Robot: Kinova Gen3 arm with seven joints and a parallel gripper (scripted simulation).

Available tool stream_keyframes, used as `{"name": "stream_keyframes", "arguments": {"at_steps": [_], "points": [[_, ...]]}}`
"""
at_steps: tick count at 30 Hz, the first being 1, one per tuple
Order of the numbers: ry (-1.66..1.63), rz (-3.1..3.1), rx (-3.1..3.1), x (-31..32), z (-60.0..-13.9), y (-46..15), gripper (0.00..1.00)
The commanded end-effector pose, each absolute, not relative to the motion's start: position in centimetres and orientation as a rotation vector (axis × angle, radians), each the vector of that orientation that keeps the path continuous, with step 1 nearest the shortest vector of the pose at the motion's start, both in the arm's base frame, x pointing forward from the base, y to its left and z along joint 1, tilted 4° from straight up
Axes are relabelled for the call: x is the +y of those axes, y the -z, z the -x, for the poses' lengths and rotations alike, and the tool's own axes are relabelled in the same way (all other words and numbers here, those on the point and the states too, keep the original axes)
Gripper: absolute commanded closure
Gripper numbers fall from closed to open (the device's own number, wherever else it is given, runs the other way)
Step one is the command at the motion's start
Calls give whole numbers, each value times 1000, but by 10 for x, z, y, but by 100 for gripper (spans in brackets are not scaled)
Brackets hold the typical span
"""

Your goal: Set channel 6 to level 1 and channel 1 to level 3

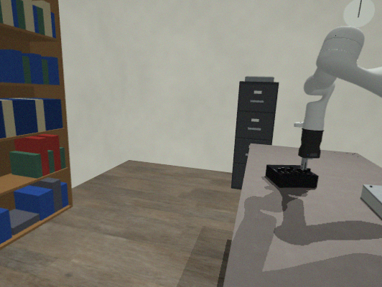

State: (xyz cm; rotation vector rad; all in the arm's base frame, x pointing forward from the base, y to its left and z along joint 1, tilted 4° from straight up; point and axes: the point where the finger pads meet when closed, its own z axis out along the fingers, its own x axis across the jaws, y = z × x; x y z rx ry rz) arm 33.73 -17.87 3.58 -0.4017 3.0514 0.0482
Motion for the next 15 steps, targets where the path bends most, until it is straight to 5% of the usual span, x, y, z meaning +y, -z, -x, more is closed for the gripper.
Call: {"name": "stream_keyframes", "arguments": {"at_steps": [1, 15], "points": [[-47, 399, 3050, -181, -338, -36, 100], [-47, 399, 3050, -182, -338, -40, 100]]}}
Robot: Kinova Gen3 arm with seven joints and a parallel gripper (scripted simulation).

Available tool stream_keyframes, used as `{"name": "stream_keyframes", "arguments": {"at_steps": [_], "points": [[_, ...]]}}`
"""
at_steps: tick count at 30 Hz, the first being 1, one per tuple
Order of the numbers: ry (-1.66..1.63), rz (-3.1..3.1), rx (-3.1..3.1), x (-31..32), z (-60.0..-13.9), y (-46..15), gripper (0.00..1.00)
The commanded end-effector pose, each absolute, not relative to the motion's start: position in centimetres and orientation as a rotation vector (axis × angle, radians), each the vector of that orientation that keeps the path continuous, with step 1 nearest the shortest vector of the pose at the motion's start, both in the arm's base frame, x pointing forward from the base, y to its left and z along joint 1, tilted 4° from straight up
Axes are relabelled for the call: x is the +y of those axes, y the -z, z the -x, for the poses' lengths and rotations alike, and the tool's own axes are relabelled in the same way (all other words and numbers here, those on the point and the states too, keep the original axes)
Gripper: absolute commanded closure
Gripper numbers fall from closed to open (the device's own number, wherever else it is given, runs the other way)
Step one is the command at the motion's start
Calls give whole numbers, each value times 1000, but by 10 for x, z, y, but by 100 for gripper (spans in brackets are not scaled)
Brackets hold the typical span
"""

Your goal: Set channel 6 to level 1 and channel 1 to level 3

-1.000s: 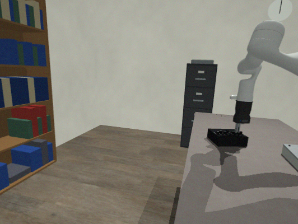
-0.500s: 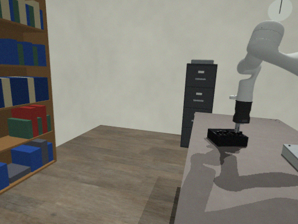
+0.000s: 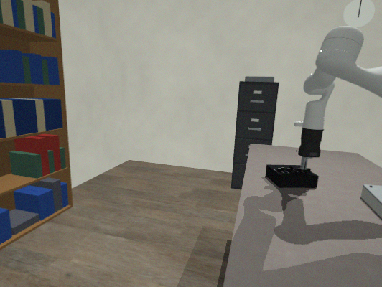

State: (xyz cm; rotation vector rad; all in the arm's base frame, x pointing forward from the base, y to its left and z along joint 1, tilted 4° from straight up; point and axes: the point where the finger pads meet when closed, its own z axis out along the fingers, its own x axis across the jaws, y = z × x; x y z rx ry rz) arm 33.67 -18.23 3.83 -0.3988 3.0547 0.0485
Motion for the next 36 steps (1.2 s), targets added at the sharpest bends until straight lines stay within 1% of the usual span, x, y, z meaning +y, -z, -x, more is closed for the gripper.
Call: {"name": "stream_keyframes", "arguments": {"at_steps": [1, 14, 30, 31, 36], "points": [[-47, 399, 3050, -182, -338, -40, 100], [-47, 399, 3050, -184, -336, -73, 100], [-47, 399, 3050, -184, -336, -76, 100], [-47, 399, 3050, -184, -336, -76, 0], [-47, 399, 3050, -184, -336, -78, 0]]}}
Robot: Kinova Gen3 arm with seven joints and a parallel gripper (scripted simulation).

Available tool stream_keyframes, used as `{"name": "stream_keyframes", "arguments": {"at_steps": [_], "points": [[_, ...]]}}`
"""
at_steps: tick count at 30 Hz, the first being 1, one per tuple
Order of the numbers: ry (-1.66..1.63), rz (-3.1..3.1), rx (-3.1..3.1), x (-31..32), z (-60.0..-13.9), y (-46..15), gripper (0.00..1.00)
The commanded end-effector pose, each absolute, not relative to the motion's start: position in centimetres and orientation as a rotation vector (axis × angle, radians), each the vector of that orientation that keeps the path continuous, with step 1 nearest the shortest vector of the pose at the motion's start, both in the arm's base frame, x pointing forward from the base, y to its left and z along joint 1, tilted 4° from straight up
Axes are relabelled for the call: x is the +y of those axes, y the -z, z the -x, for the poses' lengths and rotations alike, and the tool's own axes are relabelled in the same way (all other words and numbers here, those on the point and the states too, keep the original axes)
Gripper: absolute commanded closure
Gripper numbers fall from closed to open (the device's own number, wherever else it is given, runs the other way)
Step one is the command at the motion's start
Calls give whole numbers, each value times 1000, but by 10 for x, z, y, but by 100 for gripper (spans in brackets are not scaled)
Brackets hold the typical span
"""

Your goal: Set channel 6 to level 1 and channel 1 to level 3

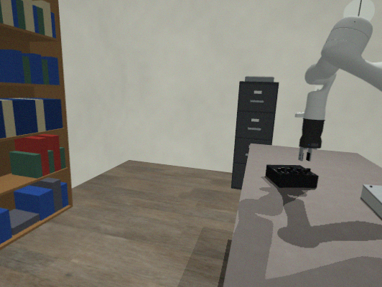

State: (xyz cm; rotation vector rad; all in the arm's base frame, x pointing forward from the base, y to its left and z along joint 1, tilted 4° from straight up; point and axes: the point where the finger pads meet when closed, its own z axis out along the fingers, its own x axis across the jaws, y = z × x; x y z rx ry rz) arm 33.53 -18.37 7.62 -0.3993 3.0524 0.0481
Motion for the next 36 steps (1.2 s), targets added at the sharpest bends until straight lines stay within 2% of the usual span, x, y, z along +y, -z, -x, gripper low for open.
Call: {"name": "stream_keyframes", "arguments": {"at_steps": [1, 22, 36], "points": [[-47, 399, 3050, -184, -336, -79, 0], [-47, 399, 3050, -187, -331, -151, 0], [-47, 399, 3050, -187, -331, -156, 0]]}}
